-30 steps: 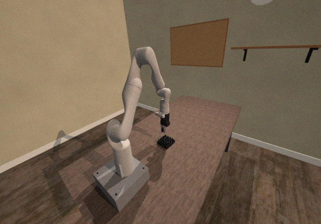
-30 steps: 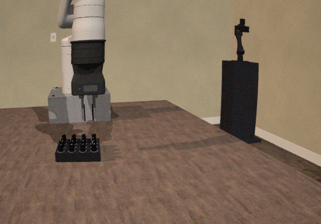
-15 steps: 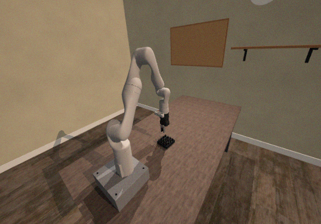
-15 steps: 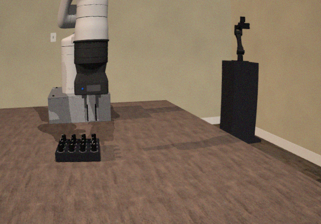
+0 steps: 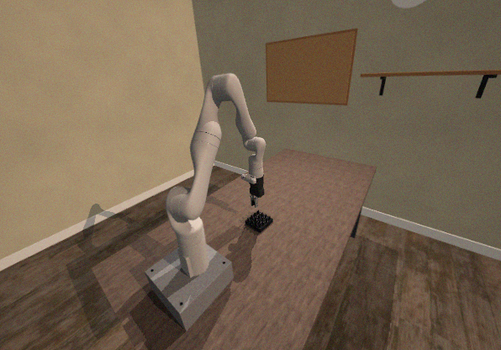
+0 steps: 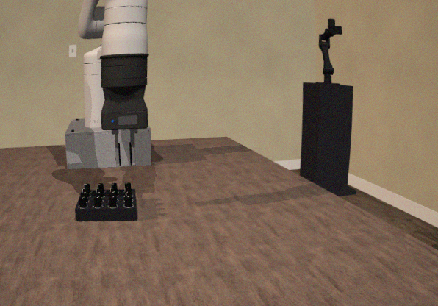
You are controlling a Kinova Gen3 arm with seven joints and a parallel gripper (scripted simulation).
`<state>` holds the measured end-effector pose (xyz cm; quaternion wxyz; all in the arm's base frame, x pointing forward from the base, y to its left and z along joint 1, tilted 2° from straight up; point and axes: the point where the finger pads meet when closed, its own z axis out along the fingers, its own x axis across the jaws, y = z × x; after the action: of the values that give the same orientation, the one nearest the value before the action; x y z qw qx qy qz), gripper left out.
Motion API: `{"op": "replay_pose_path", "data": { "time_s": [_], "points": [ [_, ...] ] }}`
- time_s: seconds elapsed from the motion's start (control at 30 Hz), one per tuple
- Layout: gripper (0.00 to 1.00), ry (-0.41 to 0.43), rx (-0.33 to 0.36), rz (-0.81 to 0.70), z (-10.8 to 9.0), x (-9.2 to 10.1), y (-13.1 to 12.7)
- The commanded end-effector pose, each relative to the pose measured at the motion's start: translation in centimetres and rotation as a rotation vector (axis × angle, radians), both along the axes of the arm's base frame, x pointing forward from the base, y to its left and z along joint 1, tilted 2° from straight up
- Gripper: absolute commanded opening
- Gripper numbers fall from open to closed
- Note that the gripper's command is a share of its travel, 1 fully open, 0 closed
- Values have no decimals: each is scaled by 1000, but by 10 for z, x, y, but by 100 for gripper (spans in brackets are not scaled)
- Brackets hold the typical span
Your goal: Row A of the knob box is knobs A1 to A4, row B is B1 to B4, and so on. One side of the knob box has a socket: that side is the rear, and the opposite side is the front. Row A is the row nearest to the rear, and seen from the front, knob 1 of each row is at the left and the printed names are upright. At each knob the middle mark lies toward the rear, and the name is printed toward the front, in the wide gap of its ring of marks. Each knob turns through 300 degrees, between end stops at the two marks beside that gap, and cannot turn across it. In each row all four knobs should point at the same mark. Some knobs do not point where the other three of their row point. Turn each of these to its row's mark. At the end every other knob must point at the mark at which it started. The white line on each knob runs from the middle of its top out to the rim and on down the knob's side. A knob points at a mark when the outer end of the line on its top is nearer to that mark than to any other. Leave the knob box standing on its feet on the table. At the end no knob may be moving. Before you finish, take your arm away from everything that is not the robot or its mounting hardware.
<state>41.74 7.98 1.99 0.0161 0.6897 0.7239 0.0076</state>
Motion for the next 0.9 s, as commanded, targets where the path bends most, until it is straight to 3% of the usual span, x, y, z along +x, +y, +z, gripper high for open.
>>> {"op": "replay_pose_path", "data": {
  "time_s": [0.0,0.87],
  "points": [
    [46,-2,1,0,1,1,0],
    [46,-1,0,0,-3,1,0]
  ]
}}
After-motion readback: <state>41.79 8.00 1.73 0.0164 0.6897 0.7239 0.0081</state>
